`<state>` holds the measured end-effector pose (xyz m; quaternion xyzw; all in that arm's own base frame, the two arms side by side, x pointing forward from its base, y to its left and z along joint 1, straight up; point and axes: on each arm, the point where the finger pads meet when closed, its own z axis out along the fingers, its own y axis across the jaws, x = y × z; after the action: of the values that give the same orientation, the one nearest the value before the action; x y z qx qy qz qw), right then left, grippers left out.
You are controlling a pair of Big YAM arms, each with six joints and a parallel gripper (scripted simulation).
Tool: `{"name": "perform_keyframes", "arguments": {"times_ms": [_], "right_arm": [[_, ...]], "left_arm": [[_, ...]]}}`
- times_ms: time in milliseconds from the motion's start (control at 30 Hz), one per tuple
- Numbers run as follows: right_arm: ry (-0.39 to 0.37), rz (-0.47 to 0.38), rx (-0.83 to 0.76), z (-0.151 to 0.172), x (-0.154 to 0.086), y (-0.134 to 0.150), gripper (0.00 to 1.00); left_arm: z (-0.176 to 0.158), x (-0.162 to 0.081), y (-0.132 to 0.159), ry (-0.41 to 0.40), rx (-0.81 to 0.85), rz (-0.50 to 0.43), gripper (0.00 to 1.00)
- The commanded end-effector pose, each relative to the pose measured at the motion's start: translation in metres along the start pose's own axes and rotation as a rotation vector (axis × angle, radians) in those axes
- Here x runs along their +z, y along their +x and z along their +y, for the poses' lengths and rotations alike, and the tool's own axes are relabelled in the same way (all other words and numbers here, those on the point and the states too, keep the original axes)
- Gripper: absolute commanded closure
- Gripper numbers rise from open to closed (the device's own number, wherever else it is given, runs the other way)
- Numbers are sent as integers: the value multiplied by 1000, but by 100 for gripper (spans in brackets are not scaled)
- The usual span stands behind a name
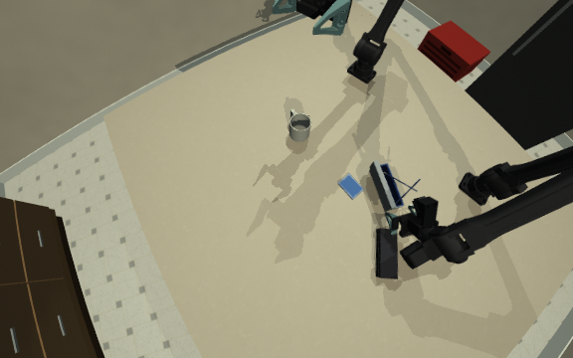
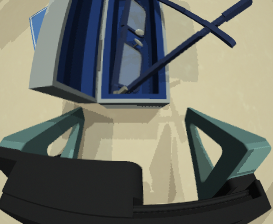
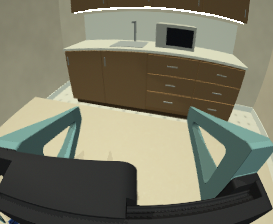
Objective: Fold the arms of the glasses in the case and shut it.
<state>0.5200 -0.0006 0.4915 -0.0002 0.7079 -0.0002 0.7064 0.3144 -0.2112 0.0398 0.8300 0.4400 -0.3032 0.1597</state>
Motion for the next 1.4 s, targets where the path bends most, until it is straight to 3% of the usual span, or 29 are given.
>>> {"name": "perform_keyframes", "arguments": {"times_ms": [0,200,233,967,1000,1367], "right_arm": [[-6,-25,9,5,-4,-13,0],[-6,-25,9,5,-4,-13,0],[-6,-25,9,5,-4,-13,0],[-6,-25,9,5,-4,-13,0],[-6,-25,9,5,-4,-13,0],[-6,-25,9,5,-4,-13,0]], "left_arm": [[2,10,-1,5,-6,-2,4],[10,7,-2,-17,5,5,4],[1,17,-1,6,-7,-3,4],[2,40,-2,4,-2,-3,4],[3,39,-2,2,0,-2,43],[6,26,-1,-23,-6,7,43]]}}
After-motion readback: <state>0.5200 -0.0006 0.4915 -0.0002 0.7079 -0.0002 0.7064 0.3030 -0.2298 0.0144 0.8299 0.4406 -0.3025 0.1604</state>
